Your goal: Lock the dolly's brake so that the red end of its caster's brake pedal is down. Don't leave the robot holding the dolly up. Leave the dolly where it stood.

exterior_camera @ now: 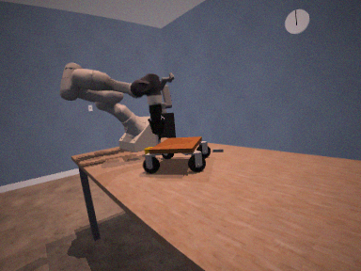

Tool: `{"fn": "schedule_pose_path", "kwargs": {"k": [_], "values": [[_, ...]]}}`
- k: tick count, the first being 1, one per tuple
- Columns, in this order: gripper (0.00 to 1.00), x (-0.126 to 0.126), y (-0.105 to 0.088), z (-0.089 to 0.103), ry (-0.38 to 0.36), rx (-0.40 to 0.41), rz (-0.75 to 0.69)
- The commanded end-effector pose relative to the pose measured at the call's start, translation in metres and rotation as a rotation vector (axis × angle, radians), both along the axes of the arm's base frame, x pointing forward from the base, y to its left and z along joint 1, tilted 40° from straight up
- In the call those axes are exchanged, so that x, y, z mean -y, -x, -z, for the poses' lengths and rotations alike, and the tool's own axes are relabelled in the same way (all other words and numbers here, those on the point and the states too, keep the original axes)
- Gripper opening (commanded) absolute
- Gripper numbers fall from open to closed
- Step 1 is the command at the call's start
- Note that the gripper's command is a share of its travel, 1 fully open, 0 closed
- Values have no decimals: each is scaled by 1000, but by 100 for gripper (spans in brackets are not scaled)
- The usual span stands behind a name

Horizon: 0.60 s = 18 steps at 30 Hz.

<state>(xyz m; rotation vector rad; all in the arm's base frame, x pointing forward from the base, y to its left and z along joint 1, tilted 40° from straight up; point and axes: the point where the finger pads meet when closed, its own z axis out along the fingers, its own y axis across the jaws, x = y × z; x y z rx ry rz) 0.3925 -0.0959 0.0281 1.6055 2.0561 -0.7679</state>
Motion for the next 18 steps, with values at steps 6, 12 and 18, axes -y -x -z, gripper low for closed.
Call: {"fn": "schedule_pose_path", "kwargs": {"k": [6,12,18], "values": [[0,-1,0,0,-2,3,2],[0,-13,0,-14,-2,3,2],[0,-30,0,-34,-2,3,2]]}}
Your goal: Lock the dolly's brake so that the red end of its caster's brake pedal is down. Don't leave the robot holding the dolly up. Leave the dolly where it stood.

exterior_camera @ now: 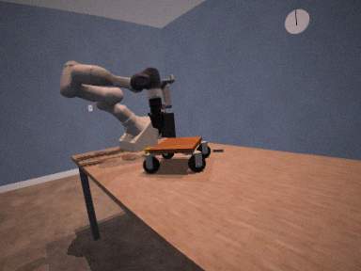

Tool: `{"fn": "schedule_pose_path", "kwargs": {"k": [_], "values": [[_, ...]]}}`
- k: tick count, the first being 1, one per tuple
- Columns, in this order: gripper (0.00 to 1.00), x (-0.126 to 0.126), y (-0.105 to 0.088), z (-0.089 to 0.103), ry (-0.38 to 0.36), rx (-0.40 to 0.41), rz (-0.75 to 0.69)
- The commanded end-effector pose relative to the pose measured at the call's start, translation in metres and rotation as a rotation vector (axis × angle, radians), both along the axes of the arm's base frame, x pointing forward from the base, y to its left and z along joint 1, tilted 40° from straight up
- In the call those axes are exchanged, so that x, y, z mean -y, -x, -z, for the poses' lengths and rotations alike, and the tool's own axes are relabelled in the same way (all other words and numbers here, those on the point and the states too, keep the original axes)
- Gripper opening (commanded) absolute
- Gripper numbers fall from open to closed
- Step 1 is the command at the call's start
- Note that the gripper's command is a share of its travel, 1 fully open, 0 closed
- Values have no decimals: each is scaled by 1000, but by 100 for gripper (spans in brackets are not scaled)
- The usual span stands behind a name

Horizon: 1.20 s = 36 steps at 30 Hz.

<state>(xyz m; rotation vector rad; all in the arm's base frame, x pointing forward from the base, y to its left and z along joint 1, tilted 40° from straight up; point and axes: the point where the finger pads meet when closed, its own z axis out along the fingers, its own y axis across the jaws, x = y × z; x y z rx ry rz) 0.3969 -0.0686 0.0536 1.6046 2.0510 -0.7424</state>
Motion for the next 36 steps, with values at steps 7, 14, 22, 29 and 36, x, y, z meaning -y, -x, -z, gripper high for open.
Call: {"fn": "schedule_pose_path", "kwargs": {"k": [7,14,22,29,36], "values": [[0,-17,4,-25,4,-16,7],[0,-24,4,-34,5,-16,7],[0,-26,4,-36,4,-16,7],[0,-26,4,-36,4,-16,7],[0,-26,4,-36,4,-16,7]]}}
